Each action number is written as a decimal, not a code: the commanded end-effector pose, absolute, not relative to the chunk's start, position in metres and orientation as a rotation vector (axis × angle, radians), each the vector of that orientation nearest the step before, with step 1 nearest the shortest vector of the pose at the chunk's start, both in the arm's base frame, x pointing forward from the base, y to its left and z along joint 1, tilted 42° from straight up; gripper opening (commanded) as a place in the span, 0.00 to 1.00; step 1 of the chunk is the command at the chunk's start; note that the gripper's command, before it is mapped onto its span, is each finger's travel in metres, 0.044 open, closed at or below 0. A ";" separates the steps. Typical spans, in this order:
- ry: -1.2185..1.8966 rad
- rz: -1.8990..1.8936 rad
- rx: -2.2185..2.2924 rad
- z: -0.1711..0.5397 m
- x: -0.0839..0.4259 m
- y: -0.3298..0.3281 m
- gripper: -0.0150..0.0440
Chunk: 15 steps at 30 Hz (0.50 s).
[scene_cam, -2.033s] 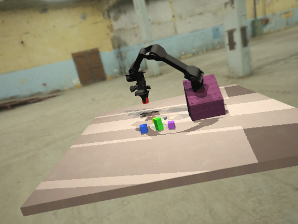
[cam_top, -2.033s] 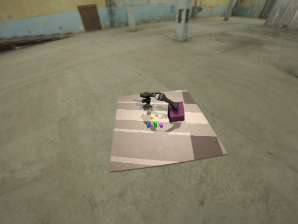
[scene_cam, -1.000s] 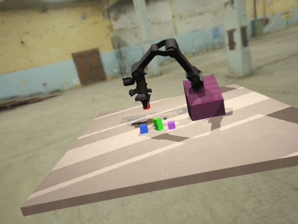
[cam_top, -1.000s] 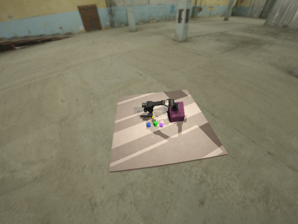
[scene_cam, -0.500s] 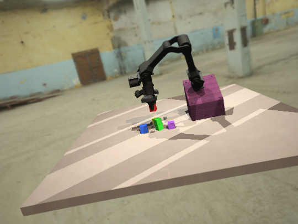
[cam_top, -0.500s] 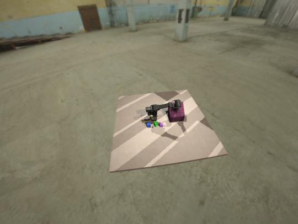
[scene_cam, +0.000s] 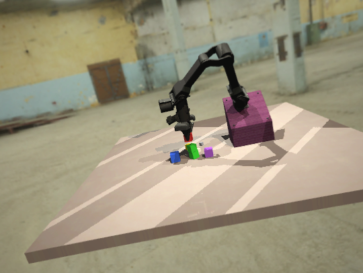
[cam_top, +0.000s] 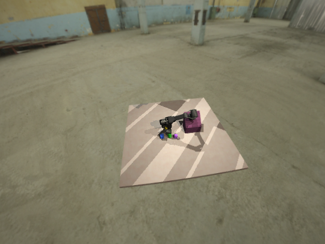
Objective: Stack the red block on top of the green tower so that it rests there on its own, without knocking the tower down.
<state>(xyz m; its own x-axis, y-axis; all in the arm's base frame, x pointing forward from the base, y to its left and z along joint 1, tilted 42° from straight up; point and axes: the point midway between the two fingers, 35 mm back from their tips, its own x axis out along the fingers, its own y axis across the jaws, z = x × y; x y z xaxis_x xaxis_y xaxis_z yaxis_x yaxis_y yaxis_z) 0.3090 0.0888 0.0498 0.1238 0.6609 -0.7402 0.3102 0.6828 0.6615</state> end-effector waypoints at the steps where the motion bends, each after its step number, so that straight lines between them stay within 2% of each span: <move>1: 1.488 0.299 0.858 0.036 0.307 0.099 0.25; 15: 1.488 0.300 0.858 0.032 0.307 0.103 0.25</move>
